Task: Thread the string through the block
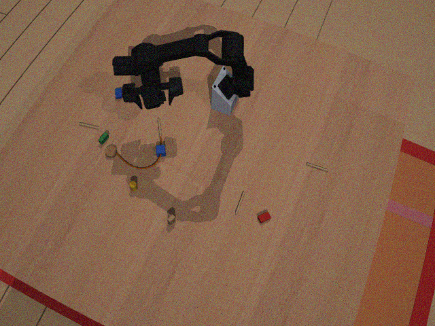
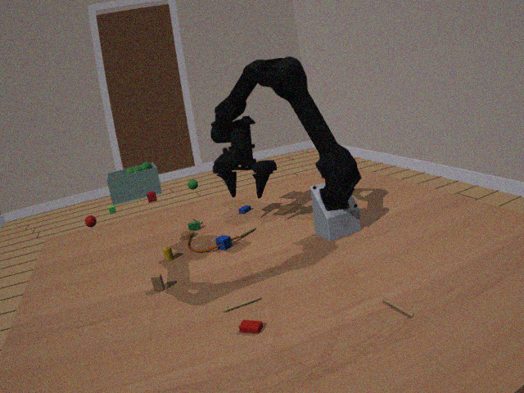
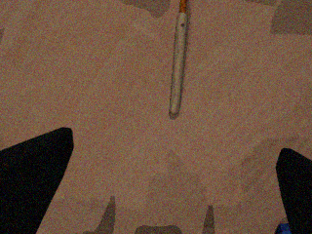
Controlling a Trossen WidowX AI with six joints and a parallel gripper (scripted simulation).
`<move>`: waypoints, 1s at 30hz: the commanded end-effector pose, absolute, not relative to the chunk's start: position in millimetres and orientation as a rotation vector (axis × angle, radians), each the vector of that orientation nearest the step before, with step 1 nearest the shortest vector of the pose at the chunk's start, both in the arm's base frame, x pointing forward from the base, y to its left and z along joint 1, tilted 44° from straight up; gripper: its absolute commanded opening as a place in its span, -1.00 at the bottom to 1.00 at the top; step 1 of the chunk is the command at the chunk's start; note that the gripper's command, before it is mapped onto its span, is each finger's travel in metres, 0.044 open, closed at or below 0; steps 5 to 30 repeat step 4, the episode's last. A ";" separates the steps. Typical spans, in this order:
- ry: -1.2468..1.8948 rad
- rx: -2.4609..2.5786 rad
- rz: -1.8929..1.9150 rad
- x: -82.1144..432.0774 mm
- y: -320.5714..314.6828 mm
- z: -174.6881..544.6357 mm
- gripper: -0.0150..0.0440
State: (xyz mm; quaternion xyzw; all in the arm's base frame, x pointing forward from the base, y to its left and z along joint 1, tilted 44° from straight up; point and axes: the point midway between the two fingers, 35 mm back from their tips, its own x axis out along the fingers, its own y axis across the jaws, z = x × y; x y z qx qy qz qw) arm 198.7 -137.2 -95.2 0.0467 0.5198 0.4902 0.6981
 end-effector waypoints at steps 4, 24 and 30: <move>1.159 0.104 1.092 198.6 -137.3 -95.1 1.00; 1.159 0.104 1.092 198.6 -137.3 -95.1 1.00; 1.159 0.104 1.092 198.6 -137.3 -95.1 1.00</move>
